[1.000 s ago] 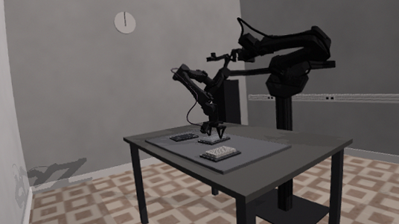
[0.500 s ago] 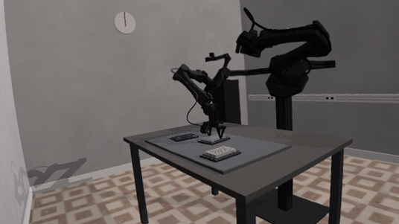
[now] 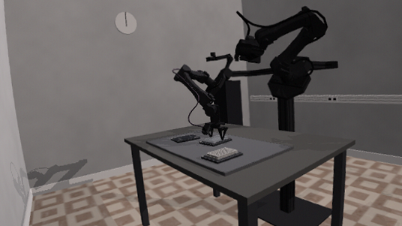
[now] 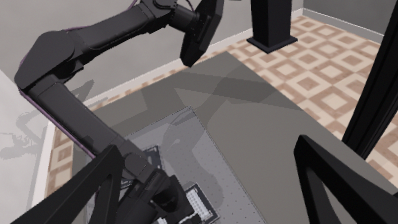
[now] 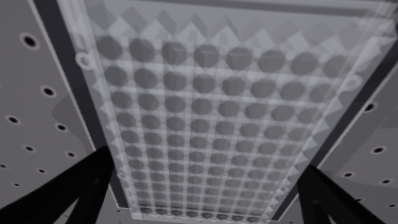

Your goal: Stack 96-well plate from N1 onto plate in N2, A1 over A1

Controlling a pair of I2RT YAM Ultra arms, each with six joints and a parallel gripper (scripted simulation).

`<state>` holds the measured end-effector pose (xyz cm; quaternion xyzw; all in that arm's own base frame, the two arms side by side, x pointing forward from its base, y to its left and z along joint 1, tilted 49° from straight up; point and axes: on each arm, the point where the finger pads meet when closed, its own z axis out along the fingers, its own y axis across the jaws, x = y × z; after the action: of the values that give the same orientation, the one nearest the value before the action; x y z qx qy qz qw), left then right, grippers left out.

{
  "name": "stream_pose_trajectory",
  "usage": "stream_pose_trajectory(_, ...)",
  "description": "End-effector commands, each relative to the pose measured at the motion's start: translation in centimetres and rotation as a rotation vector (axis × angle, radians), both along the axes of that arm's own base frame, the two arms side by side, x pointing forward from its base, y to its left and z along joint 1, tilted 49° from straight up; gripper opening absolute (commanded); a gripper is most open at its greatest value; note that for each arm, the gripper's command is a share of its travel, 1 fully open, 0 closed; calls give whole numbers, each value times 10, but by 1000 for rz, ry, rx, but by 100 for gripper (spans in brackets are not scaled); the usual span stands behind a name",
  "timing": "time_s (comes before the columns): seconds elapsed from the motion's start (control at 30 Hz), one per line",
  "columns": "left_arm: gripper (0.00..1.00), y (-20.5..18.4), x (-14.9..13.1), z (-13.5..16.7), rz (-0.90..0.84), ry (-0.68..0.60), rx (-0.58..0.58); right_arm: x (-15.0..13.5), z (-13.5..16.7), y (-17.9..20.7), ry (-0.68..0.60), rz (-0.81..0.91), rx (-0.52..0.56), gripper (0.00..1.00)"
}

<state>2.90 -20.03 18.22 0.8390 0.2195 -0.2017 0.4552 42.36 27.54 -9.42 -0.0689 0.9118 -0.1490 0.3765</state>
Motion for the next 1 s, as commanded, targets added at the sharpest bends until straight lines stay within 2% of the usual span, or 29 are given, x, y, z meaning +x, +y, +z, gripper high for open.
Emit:
stream_pose_trajectory(0.0, 100, 5, -6, 8, -61, 30, -12, -1, 7, 13, -10, 19, 17, 100)
stream_pose_trajectory(0.5, 100, 46, 87, 21, 439, 24, -49, -1, 7, 13, -10, 19, 17, 100)
stream_pose_trajectory(0.57, 100, 46, 87, 21, 439, 24, -49, -1, 7, 13, -10, 19, 17, 100)
stream_pose_trajectory(0.73, 100, 69, 112, 22, 618, 18, -56, -1, 7, 13, -10, 19, 17, 100)
stream_pose_trajectory(0.97, 100, 70, 113, 22, 624, 18, -56, -8, 13, 15, -9, 21, 12, 100)
